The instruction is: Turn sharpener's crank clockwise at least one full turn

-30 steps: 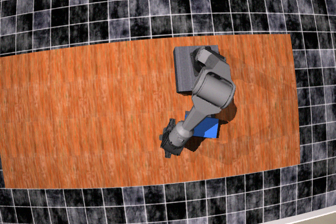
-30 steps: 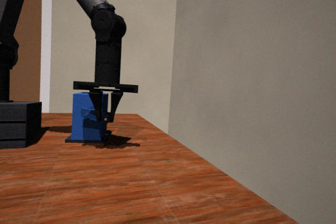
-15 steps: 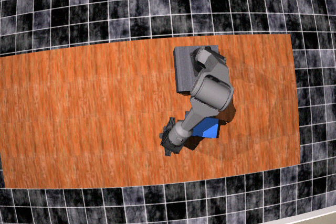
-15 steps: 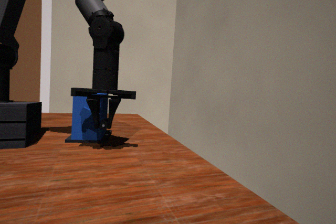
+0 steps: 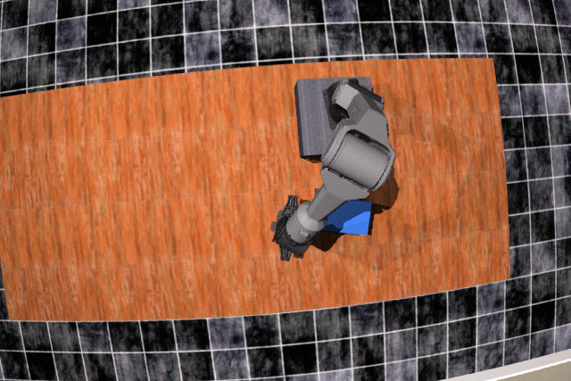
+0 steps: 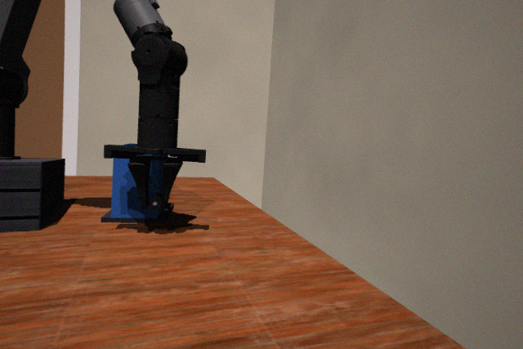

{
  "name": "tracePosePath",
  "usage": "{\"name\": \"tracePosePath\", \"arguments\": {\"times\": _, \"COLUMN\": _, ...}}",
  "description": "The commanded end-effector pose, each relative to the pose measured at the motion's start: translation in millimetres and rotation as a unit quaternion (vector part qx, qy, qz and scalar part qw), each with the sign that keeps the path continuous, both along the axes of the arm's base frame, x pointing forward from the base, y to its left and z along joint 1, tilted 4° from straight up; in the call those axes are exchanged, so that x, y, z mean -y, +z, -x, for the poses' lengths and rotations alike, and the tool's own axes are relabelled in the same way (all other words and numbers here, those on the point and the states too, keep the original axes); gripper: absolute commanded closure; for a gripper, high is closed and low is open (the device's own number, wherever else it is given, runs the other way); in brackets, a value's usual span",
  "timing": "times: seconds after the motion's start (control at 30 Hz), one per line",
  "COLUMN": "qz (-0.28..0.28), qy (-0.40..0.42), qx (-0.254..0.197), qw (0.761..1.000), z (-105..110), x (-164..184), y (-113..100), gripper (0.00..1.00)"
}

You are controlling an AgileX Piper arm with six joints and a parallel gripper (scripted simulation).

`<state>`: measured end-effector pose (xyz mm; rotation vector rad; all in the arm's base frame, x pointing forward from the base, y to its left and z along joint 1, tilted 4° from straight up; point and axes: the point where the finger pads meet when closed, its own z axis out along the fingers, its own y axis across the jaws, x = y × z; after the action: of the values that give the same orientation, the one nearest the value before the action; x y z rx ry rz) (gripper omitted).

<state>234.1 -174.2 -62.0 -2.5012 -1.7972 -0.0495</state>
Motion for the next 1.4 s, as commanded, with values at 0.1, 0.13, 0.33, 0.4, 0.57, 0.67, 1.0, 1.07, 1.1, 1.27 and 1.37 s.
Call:
{"name": "tracePosePath", "arguments": {"times": 0.1, "qz": -0.002, "qy": 0.0, "qx": -0.002, "qw": 1.0, "z": 5, "x": -2, "y": -5, "gripper": 0.8}}
{"name": "tracePosePath", "arguments": {"times": 0.13, "qz": -0.002, "qy": 0.0, "qx": -0.002, "qw": 1.0, "z": 5, "x": -2, "y": -5, "gripper": 0.8}}
{"name": "tracePosePath", "arguments": {"times": 0.33, "qz": -0.002, "qy": 0.0, "qx": -0.002, "qw": 1.0, "z": 9, "x": -4, "y": -8, "gripper": 0.8}}
{"name": "tracePosePath", "arguments": {"times": 0.4, "qz": -0.002, "qy": 0.0, "qx": -0.002, "qw": 1.0, "z": 10, "x": -4, "y": -9, "gripper": 0.8}}
{"name": "tracePosePath", "arguments": {"times": 0.57, "qz": -0.001, "qy": 0.0, "qx": -0.002, "qw": 1.0, "z": 14, "x": -5, "y": -11, "gripper": 0.8}}
{"name": "tracePosePath", "arguments": {"times": 0.67, "qz": -0.001, "qy": 0.0, "qx": -0.001, "qw": 1.0, "z": 16, "x": -6, "y": -13, "gripper": 0.8}}
{"name": "tracePosePath", "arguments": {"times": 1.0, "qz": 0.0, "qy": 0.0, "qx": 0.0, "qw": 1.0, "z": 26, "x": -10, "y": -16, "gripper": 0.8}}
{"name": "tracePosePath", "arguments": {"times": 1.07, "qz": 0.0, "qy": 0.0, "qx": 0.0, "qw": 1.0, "z": 29, "x": -11, "y": -16, "gripper": 0.8}}
{"name": "tracePosePath", "arguments": {"times": 1.1, "qz": 0.0, "qy": 0.0, "qx": 0.0, "qw": 1.0, "z": 30, "x": -11, "y": -16, "gripper": 0.8}}
{"name": "tracePosePath", "arguments": {"times": 1.27, "qz": 0.0, "qy": 0.0, "qx": 0.0, "qw": 1.0, "z": 35, "x": -13, "y": -17, "gripper": 0.8}}
{"name": "tracePosePath", "arguments": {"times": 1.37, "qz": 0.0, "qy": 0.0, "qx": 0.0, "qw": 1.0, "z": 38, "x": -14, "y": -17, "gripper": 0.8}}
